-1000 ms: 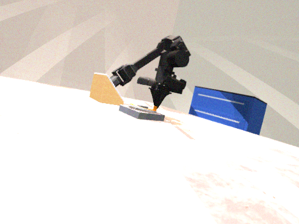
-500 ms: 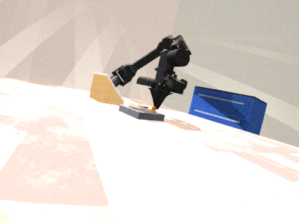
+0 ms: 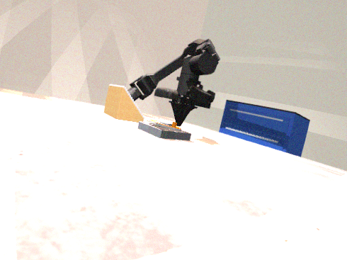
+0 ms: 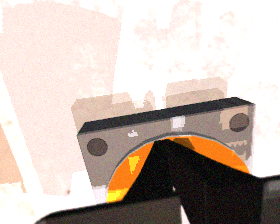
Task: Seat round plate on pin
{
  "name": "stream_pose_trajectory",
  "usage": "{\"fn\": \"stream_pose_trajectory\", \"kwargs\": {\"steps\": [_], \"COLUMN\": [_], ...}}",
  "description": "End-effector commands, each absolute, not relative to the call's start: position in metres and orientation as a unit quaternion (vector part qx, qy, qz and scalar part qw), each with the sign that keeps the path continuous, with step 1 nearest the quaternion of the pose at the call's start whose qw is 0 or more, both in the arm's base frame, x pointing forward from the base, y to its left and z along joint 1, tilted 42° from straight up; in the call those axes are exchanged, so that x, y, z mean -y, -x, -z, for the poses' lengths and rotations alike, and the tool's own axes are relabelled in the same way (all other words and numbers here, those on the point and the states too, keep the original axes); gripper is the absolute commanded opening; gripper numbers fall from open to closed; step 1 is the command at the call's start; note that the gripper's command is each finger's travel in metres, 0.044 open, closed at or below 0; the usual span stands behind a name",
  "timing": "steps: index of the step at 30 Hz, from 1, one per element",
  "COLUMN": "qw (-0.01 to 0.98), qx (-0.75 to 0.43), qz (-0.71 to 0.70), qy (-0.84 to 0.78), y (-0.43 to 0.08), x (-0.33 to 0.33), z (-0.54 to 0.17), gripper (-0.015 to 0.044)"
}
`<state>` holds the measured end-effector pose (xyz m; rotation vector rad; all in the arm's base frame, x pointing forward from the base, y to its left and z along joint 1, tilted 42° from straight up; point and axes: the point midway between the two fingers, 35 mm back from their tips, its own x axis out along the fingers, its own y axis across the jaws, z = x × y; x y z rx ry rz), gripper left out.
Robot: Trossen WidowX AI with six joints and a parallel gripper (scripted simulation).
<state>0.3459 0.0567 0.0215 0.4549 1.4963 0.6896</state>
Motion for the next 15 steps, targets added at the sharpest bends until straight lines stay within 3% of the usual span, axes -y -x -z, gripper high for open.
{"fn": "stream_pose_trajectory", "kwargs": {"steps": [1, 15], "qw": [0.659, 0.659], "qx": [-0.659, -0.659], "qz": [-0.303, -0.303], "qy": [-0.197, -0.197], "y": [-0.349, -0.347], "x": [-0.051, -0.032], "z": [-0.019, -0.003], "gripper": [0.0, 0.0]}}
